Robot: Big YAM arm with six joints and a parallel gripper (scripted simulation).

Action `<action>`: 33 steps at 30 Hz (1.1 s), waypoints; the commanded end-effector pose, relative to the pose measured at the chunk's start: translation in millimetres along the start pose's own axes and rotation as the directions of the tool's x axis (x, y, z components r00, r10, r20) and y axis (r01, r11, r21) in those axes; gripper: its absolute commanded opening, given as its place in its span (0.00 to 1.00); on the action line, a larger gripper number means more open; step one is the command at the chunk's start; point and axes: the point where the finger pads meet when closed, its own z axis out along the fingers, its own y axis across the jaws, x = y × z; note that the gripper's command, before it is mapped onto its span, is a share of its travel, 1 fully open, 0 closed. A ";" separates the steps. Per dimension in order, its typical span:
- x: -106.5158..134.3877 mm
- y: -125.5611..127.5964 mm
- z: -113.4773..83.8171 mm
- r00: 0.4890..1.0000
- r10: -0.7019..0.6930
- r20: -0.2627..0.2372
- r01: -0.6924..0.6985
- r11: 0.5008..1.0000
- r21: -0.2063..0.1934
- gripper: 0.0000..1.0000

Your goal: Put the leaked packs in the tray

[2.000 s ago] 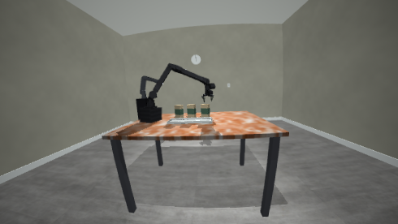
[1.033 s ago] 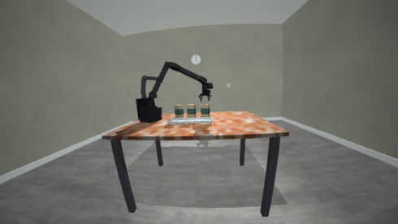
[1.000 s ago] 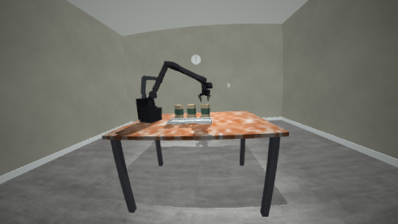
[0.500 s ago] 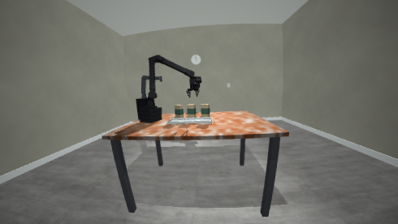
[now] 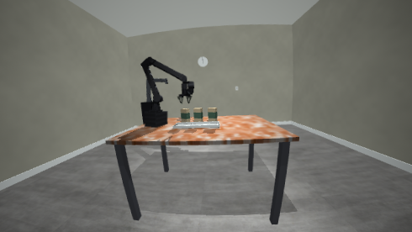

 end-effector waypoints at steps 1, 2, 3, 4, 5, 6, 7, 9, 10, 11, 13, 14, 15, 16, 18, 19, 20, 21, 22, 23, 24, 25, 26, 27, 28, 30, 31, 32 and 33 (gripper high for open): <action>-2.6 -7.5 -6.9 0.996 -0.084 0.030 0.085 0.996 -0.027 1.00; -2.4 -8.0 -6.7 0.996 -0.085 0.030 0.086 0.996 -0.027 1.00; -8.0 -1.7 -13.6 0.995 -0.086 0.046 0.088 0.995 -0.039 1.00; -11.2 1.3 -12.8 0.995 -0.086 0.041 0.087 0.996 -0.035 1.00; -11.0 0.7 -10.2 0.996 -0.085 0.033 0.086 0.996 -0.029 1.00; -7.5 -2.7 -7.8 0.996 -0.085 0.022 0.085 0.996 -0.020 1.00; -7.5 -2.7 -7.8 0.996 -0.085 0.022 0.085 0.996 -0.020 1.00; -7.7 -1.6 -14.4 0.995 -0.087 0.040 0.088 0.996 -0.035 1.00; -7.8 -1.5 -14.8 0.995 -0.087 0.042 0.088 0.995 -0.036 1.00; -7.8 -1.5 -14.8 0.995 -0.087 0.042 0.088 0.995 -0.036 1.00; -7.7 -1.6 -14.1 0.995 -0.086 0.040 0.088 0.996 -0.034 1.00; -7.7 -1.6 -14.2 0.995 -0.086 0.040 0.088 0.996 -0.034 1.00; -7.7 -1.6 -14.1 0.995 -0.086 0.040 0.088 0.996 -0.034 1.00; -7.7 -1.7 -13.8 0.996 -0.086 0.039 0.088 0.996 -0.033 1.00; -7.7 -1.7 -13.8 0.996 -0.086 0.039 0.088 0.996 -0.033 1.00; -7.7 -1.7 -13.8 0.996 -0.086 0.039 0.088 0.996 -0.033 1.00; -7.7 -1.7 -13.8 0.996 -0.086 0.039 0.088 0.996 -0.033 0.77; -7.7 -1.7 -13.8 0.996 -0.086 0.039 0.088 0.996 -0.033 0.77; -7.7 -1.7 -13.8 0.996 -0.086 0.039 0.088 0.996 -0.033 0.77; -7.7 -1.7 -13.8 0.996 -0.086 0.039 0.088 0.996 -0.033 0.77; -7.7 -1.7 -13.8 0.996 -0.086 0.039 0.088 0.996 -0.033 0.77; -7.7 -1.7 -13.8 0.996 -0.086 0.039 0.088 0.996 -0.033 0.77; -7.7 -1.7 -13.8 0.996 -0.086 0.039 0.088 0.996 -0.033 0.77; -7.7 -1.7 -13.8 0.996 -0.086 0.039 0.088 0.996 -0.033 0.77; -7.7 -1.7 -13.8 0.996 -0.086 0.039 0.088 0.996 -0.033 0.77; -7.7 -1.7 -13.8 0.996 -0.086 0.039 0.088 0.996 -0.033 0.77; -7.7 -1.7 -13.8 0.996 -0.086 0.039 0.088 0.996 -0.033 0.77; -7.7 -1.7 -13.8 0.996 -0.086 0.039 0.088 0.996 -0.033 0.77; -7.7 -1.7 -13.8 0.996 -0.086 0.039 0.088 0.996 -0.033 0.77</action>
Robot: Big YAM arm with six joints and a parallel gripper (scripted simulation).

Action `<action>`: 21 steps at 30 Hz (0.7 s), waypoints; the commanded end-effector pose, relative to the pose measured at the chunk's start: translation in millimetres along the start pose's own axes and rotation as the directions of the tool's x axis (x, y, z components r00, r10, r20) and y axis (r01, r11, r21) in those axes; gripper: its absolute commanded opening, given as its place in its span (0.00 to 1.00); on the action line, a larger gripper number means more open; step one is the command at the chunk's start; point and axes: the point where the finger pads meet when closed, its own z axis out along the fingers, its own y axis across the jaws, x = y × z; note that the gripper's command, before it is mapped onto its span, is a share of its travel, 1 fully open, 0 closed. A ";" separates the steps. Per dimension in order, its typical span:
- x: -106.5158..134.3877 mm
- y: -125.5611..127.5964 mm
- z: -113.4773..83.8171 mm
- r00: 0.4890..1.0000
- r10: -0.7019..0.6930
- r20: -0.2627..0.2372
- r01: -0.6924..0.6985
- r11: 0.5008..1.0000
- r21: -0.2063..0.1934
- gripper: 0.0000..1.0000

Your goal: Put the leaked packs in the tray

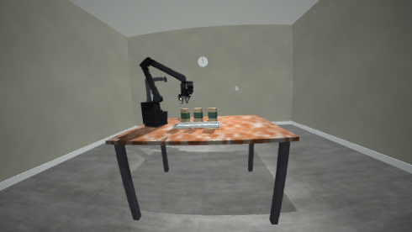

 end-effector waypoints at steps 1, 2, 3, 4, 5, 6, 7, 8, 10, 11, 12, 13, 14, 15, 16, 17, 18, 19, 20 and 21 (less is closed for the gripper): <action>-10.4 5.5 -12.3 1.000 -0.005 0.028 0.006 1.000 -0.026 0.77; -10.4 5.5 -12.3 1.000 -0.005 0.028 0.006 1.000 -0.026 0.77; -10.4 5.5 -12.3 1.000 -0.005 0.028 0.006 1.000 -0.026 0.77; -10.2 5.2 -11.4 1.000 -0.005 0.027 0.006 1.000 -0.025 0.77; -8.6 3.6 -5.8 1.000 -0.005 0.022 0.006 1.000 -0.021 0.77; -4.0 -0.5 3.9 1.000 -0.005 0.004 0.005 1.000 -0.006 0.77; -3.3 -0.1 7.3 1.000 -0.008 0.001 0.008 1.000 -0.004 0.77; -3.3 -0.1 7.3 1.000 -0.008 0.001 0.008 1.000 -0.004 0.77; -2.5 0.7 11.0 1.000 -0.009 0.001 0.009 1.000 -0.004 0.77; -1.4 1.8 15.5 1.000 -0.009 0.000 0.009 1.000 -0.004 0.77; -0.2 2.9 20.5 1.000 -0.009 -0.001 0.009 1.000 -0.003 0.77; 0.1 3.1 25.5 1.000 -0.005 -0.001 0.005 1.000 -0.003 0.77; 0.1 3.0 30.2 1.000 -0.003 -0.001 0.003 1.000 -0.003 0.77; 0.1 2.9 34.4 1.000 -0.003 -0.001 0.003 1.000 -0.003 0.77; 0.1 2.8 37.9 1.000 -0.003 -0.001 0.003 1.000 -0.003 0.77; 0.2 2.8 40.3 1.000 -0.003 -0.001 0.003 1.000 -0.003 0.77; 0.2 2.7 41.8 1.000 -0.003 -0.001 0.003 1.000 -0.003 0.77; 0.2 2.7 42.5 1.000 -0.003 -0.001 0.003 1.000 -0.003 0.77; 0.2 2.7 42.6 1.000 -0.003 -0.001 0.003 1.000 -0.003 0.77; -1.9 5.6 34.7 1.000 -0.005 0.022 0.006 1.000 -0.022 0.77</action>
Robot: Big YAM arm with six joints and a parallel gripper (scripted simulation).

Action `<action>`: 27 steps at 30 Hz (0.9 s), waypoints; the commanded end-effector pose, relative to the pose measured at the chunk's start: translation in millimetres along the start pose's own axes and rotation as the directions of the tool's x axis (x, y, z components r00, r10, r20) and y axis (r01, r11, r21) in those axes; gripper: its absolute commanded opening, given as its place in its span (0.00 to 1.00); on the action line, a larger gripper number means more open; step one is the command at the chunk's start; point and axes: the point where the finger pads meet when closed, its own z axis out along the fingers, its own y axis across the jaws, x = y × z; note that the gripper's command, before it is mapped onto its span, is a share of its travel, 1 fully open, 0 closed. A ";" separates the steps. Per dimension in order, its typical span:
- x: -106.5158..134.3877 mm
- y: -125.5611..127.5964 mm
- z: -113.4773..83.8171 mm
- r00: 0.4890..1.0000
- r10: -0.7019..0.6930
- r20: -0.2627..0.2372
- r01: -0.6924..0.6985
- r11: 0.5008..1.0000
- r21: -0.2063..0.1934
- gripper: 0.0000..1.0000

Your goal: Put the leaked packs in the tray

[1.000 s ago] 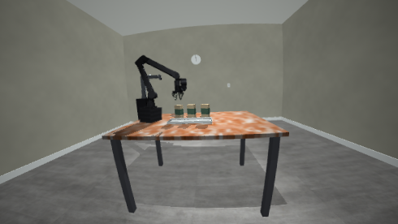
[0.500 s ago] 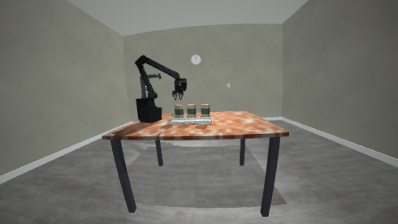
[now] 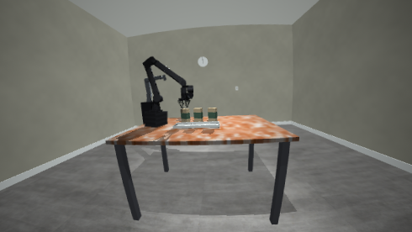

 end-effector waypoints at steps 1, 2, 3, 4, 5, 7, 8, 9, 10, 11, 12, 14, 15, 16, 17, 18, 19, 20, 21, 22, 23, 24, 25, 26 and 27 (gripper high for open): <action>-7.0 13.4 -11.2 0.999 -0.003 0.044 0.005 0.999 -0.041 0.77; -8.2 14.5 -12.3 0.999 -0.003 0.047 0.005 0.999 -0.043 0.77; -8.2 14.5 -12.3 0.999 -0.003 0.047 0.005 0.999 -0.043 0.77; -8.2 14.5 -12.3 0.999 -0.003 0.047 0.005 0.999 -0.043 0.77; -8.2 14.5 -12.3 0.999 -0.003 0.047 0.005 0.999 -0.043 0.77; -6.1 12.5 -11.4 0.999 -0.002 0.036 0.003 0.999 -0.034 0.77; -6.1 12.5 -11.1 0.999 -0.002 0.036 0.003 0.999 -0.033 0.77; -6.1 12.5 -11.1 0.999 -0.002 0.036 0.003 0.999 -0.033 0.77; -6.1 12.5 -11.1 0.999 -0.002 0.036 0.003 0.999 -0.033 0.77; -6.1 12.5 -11.1 0.999 -0.002 0.036 0.003 0.999 -0.033 0.77; -6.1 12.5 -11.1 0.999 -0.002 0.036 0.003 0.999 -0.033 0.77; -6.0 12.5 -11.1 0.999 -0.002 0.036 0.003 0.999 -0.033 0.77; -6.1 12.5 -11.1 0.999 -0.002 0.036 0.003 0.999 -0.033 0.77; -6.1 12.5 -11.1 0.999 -0.002 0.036 0.003 0.999 -0.033 0.77; -6.1 12.5 -11.1 0.999 -0.002 0.036 0.003 0.999 -0.033 0.77; -6.0 12.5 -11.1 0.999 -0.002 0.036 0.003 0.999 -0.033 0.77; -6.1 12.5 -11.1 0.999 -0.002 0.036 0.003 0.999 -0.033 0.77; -6.1 12.5 -11.1 0.999 -0.002 0.036 0.003 0.999 -0.033 0.77; -6.1 12.5 -11.1 0.999 -0.002 0.036 0.003 0.999 -0.033 0.77; -6.1 12.5 -11.1 0.999 -0.002 0.036 0.003 0.999 -0.033 0.77; -6.1 12.5 -11.1 0.999 -0.002 0.036 0.003 0.999 -0.033 0.77; -6.1 12.5 -11.1 0.999 -0.002 0.036 0.003 0.999 -0.033 0.77; -6.1 12.5 -11.1 0.999 -0.002 0.036 0.003 0.999 -0.033 0.77; -6.1 12.5 -11.1 0.999 -0.002 0.036 0.003 0.999 -0.033 0.77; -6.0 12.5 -11.1 0.999 -0.002 0.036 0.003 0.999 -0.033 0.77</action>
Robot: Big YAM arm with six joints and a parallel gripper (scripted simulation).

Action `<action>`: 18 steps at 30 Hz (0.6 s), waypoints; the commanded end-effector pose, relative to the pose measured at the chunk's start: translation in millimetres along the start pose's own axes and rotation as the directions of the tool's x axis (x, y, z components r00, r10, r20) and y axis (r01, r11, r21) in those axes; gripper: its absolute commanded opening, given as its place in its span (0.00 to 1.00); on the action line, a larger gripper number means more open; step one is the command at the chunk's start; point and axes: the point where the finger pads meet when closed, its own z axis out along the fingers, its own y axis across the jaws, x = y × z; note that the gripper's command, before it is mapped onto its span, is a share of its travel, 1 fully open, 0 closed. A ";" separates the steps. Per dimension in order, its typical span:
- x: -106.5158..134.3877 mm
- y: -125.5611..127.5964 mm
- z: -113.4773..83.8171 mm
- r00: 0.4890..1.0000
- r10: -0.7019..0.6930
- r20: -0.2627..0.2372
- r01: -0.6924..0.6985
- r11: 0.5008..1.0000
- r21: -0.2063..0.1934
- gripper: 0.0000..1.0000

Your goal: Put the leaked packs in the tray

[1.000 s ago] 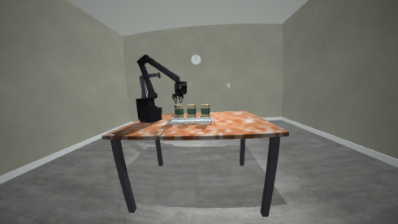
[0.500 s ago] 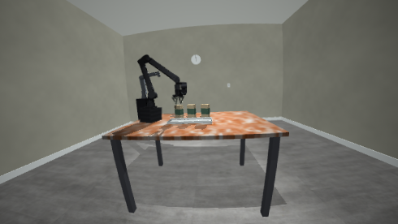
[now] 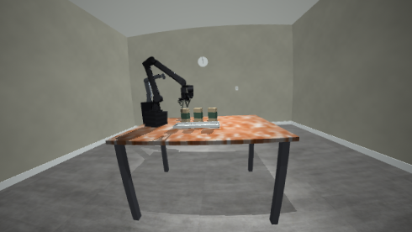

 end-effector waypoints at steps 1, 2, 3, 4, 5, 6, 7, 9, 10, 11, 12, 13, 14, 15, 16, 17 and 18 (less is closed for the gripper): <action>-4.3 10.6 -8.9 1.000 -0.002 0.024 0.002 1.000 -0.023 0.77; -4.3 10.6 -8.9 1.000 -0.002 0.024 0.002 1.000 -0.023 0.77; -4.3 10.6 -8.9 1.000 -0.002 0.024 0.002 1.000 -0.023 0.77; -4.3 10.6 -8.9 1.000 -0.002 0.024 0.002 1.000 -0.023 0.77; -4.3 10.6 -8.9 1.000 -0.002 0.024 0.002 1.000 -0.023 0.77; -4.3 10.6 -8.9 1.000 -0.002 0.024 0.002 1.000 -0.023 0.77; -4.3 10.6 -8.9 1.000 -0.002 0.024 0.002 1.000 -0.023 0.77; -4.0 10.6 -8.9 1.000 -0.002 0.024 0.002 1.000 -0.023 0.77; -3.8 10.6 -8.9 1.000 -0.002 0.024 0.002 1.000 -0.023 0.77; -3.8 10.6 -8.9 1.000 -0.002 0.024 0.002 1.000 -0.023 0.77; -3.8 10.6 -8.9 1.000 -0.002 0.024 0.002 1.000 -0.023 0.77; -3.5 10.6 -9.0 1.000 -0.002 0.024 0.002 1.000 -0.023 0.77; -3.2 10.7 -9.0 1.000 -0.002 0.024 0.002 1.000 -0.024 0.77; -3.0 10.7 -9.0 1.000 -0.002 0.024 0.002 1.000 -0.024 0.77; -2.9 10.7 -9.0 1.000 -0.002 0.024 0.002 1.000 -0.024 0.77; -2.9 10.7 -9.0 1.000 -0.002 0.024 0.002 1.000 -0.024 0.77; -2.9 10.7 -9.0 1.000 -0.002 0.024 0.002 1.000 -0.024 0.77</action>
